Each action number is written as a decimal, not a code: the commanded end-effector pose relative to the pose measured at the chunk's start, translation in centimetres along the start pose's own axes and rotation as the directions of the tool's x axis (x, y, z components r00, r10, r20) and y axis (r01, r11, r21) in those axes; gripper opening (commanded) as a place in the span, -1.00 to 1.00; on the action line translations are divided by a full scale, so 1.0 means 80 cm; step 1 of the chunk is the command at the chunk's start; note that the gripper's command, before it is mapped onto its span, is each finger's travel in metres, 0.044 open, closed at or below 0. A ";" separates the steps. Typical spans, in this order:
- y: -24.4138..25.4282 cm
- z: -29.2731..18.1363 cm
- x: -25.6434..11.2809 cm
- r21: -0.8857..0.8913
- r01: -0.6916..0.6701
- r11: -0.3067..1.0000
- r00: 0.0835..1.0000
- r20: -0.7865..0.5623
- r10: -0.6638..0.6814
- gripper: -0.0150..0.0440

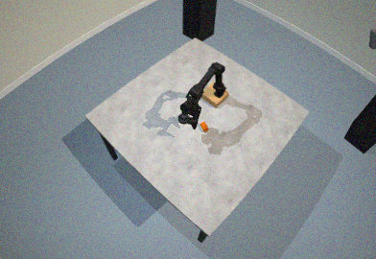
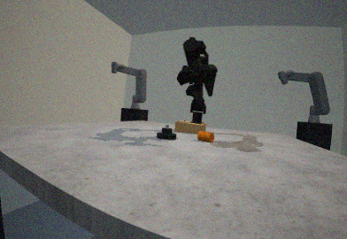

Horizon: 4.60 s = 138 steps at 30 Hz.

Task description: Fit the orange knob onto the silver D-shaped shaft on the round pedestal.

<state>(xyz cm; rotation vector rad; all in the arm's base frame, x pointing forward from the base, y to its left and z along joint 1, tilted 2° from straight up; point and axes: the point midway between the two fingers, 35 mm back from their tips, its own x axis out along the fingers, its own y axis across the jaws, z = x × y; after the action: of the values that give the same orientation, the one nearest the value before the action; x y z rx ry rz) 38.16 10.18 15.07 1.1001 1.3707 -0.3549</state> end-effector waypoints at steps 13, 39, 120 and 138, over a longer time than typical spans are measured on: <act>-0.118 -0.073 0.075 0.861 0.055 0.505 0.726 0.313 -0.613 1.00; -0.130 -0.068 0.114 0.861 0.055 0.505 0.726 0.313 -0.613 1.00; -0.162 -0.048 0.127 0.859 0.057 0.508 0.942 0.122 -0.313 0.11; -0.175 -0.039 0.116 0.859 0.056 0.509 0.994 0.002 -0.114 0.11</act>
<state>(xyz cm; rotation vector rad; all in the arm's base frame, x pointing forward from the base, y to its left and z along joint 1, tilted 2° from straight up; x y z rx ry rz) 27.90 9.55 1.43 1.7884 1.1617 -1.2799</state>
